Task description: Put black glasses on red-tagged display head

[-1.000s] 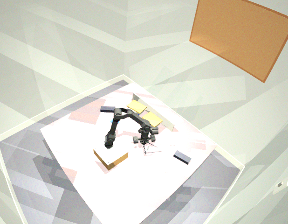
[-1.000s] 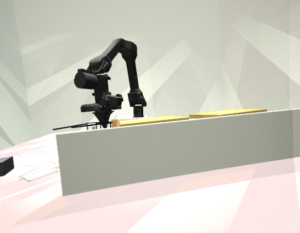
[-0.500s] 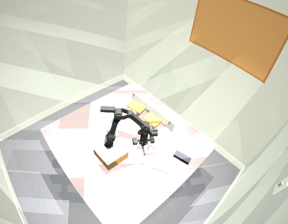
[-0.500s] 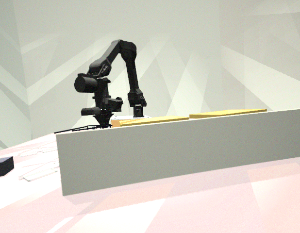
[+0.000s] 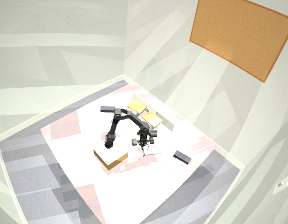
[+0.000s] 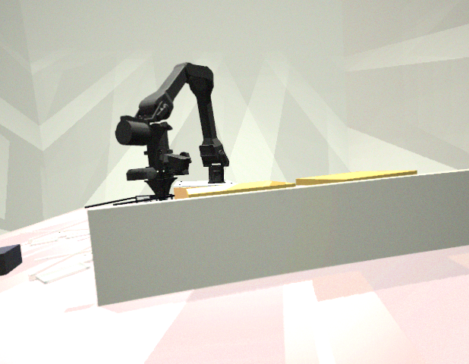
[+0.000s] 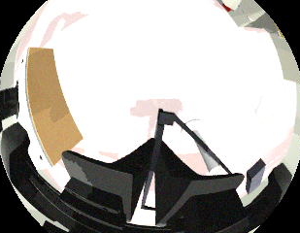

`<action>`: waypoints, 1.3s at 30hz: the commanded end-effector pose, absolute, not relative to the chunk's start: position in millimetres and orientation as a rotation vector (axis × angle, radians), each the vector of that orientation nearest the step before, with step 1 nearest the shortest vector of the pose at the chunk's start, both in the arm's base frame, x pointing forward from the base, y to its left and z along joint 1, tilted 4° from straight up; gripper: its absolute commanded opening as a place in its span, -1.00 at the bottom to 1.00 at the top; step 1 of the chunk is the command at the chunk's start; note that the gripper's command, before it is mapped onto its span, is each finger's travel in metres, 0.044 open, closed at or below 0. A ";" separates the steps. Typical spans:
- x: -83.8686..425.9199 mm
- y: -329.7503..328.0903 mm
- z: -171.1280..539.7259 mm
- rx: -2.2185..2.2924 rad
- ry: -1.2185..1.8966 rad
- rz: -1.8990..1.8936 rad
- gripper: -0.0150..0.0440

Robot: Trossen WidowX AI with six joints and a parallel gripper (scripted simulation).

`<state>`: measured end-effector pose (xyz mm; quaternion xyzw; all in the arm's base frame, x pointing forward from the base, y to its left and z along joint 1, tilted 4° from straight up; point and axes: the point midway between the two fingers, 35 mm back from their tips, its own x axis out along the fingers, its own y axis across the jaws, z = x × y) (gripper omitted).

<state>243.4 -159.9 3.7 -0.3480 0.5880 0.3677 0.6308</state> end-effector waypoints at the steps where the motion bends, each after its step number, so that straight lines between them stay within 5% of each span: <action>1: 240.2 -161.6 5.1 -0.802 1.343 0.837 -0.49; 39: 218.1 -178.2 3.2 -0.803 1.346 0.837 -0.49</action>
